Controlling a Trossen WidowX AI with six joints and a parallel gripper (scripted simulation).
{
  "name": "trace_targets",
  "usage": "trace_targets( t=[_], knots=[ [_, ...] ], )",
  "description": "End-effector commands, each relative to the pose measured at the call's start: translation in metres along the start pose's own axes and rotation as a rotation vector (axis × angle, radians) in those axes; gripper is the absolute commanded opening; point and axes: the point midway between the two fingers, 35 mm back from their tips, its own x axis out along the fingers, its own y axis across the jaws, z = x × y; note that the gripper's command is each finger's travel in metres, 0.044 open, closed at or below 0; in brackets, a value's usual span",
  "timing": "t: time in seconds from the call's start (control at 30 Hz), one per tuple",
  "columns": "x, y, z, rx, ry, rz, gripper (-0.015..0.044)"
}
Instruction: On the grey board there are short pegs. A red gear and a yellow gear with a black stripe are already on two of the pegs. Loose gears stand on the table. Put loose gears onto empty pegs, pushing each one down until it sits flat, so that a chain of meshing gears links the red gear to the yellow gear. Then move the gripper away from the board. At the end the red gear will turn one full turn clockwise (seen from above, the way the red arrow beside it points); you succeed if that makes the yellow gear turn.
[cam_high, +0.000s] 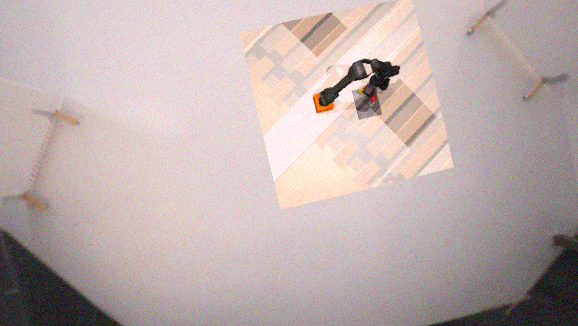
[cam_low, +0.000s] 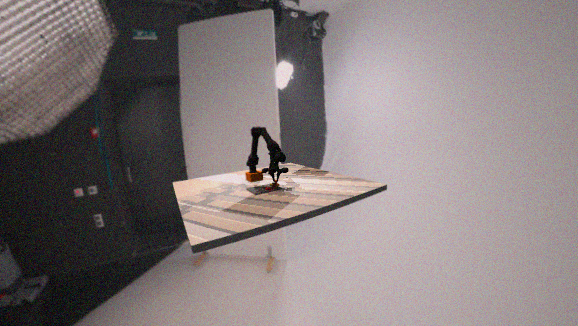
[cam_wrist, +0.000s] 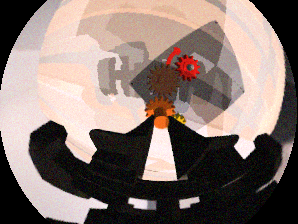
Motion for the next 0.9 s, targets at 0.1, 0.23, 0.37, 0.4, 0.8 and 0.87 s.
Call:
trace_targets(
  t=[0.1, 0.23, 0.37, 0.4, 0.8, 0.87],
  knots=[
    [0.002, 0.000, 0.001, -0.046, -0.003, -0.002, 0.0000],
    [0.003, 0.000, 0.001, 0.002, -0.003, -0.002, 0.0000],
    [0.003, 0.000, 0.001, 0.038, -0.003, -0.002, 0.0079],
    [0.002, 0.000, 0.001, 0.053, -0.003, -0.001, 0.0105],
    [-0.044, 0.000, 0.000, 0.136, -0.003, -0.001, 0.0140],
    [-0.046, 0.000, 0.000, 0.137, -0.003, -0.001, 0.0140]
  ],
)
